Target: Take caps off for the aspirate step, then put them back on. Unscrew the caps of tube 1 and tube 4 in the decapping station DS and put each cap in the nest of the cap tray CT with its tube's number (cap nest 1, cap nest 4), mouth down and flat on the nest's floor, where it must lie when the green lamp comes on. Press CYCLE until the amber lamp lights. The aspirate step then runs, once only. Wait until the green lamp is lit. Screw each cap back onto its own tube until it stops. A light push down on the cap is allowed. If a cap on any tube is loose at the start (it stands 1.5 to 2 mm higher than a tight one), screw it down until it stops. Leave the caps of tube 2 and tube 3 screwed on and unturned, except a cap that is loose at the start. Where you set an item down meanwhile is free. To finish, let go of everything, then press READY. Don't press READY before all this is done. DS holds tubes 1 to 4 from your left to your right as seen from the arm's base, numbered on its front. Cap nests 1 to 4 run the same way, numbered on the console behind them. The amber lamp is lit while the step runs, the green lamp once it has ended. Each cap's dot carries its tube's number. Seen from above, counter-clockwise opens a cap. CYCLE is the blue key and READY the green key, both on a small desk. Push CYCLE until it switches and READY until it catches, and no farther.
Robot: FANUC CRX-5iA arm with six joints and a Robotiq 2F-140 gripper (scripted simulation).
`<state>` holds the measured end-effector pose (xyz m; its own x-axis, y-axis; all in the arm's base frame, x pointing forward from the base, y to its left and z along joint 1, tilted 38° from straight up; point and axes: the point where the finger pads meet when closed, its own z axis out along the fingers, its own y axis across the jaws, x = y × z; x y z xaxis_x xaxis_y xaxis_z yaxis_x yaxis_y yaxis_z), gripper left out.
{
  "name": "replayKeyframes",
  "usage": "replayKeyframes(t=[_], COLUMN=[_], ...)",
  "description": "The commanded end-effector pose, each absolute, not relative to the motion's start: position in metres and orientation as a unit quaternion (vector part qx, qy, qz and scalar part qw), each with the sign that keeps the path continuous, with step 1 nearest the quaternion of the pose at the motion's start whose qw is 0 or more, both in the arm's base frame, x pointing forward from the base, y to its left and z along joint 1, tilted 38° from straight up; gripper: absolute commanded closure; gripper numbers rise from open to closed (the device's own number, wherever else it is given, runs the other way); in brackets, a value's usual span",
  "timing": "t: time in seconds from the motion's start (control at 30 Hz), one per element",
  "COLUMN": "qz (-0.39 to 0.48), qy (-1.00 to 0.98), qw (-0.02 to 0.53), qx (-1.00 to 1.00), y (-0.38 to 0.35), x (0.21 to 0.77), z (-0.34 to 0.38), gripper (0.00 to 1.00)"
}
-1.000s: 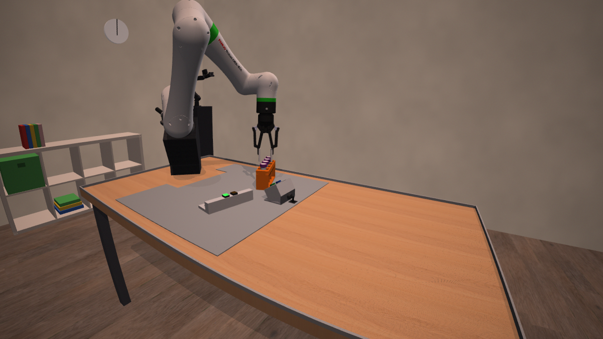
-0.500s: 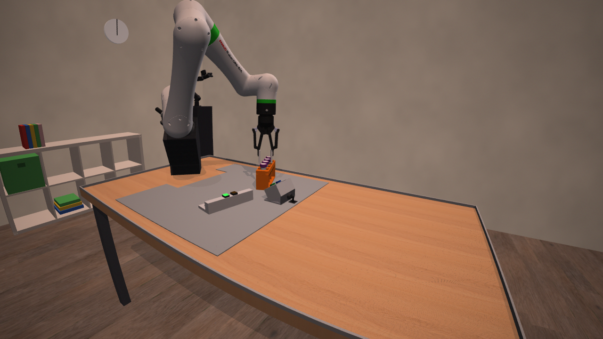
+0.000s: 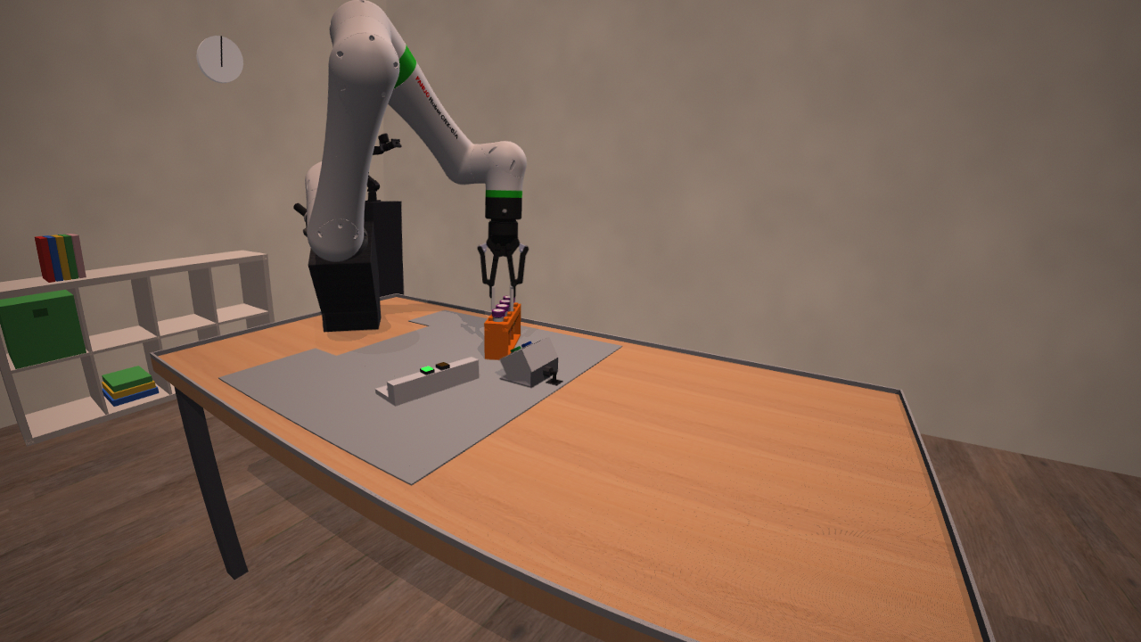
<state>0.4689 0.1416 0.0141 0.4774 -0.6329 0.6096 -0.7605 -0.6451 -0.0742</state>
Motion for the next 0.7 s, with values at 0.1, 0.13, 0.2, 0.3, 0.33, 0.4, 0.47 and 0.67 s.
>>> replayKeyframes(t=[0.1, 0.13, 0.2, 0.3, 0.33, 0.4, 0.47, 0.67], qz=[0.308, 0.308, 0.308, 0.308, 0.308, 0.308, 0.31, 0.313], qy=[-0.408, -0.408, -0.408, -0.408, -0.408, -0.408, -0.425, -0.459], qw=[0.104, 0.104, 0.104, 0.104, 0.104, 0.104, 0.097, 0.085], qx=[0.853, 0.853, 0.853, 0.853, 0.853, 0.853, 0.845, 0.827], y=[0.1418, 0.1418, 0.1418, 0.1418, 0.1418, 0.1418, 0.1418, 0.1418], x=[0.4689, 0.4689, 0.4689, 0.4689, 0.4689, 0.4689, 0.4689, 0.4689], z=[0.0142, 0.0142, 0.0142, 0.0142, 0.0142, 0.0142, 0.0142, 0.0142], gripper=[1.0, 1.0, 1.0, 1.0, 1.0, 1.0, 1.0, 1.0])
